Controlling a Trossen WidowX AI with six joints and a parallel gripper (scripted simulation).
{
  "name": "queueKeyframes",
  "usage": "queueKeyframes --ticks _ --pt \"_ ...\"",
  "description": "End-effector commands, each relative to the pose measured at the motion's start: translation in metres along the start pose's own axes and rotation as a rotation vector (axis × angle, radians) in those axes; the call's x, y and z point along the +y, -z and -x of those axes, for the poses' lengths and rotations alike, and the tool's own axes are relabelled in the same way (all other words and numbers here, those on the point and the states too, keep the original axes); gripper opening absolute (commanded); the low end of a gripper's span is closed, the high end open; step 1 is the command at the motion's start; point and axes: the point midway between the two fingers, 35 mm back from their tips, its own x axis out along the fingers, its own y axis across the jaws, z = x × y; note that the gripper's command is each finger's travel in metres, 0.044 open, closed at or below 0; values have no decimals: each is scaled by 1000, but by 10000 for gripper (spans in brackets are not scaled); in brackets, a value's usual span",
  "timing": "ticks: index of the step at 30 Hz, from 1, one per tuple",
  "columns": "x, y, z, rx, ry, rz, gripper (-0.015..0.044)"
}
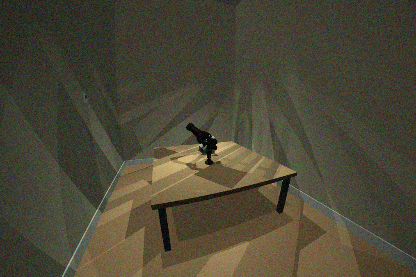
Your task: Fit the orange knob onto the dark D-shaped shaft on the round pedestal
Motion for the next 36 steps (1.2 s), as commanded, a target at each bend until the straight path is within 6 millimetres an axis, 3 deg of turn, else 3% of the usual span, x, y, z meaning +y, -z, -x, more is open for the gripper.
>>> queueKeyframes --ticks 1,17,24,36 --pt "0 0 -1 -1 1 4 0" --pt "1 -1 4 -1 1 4 0" --pt "0 -2 4 -1 1 203 0" --pt "1 -1 0 -1 1 214 0"
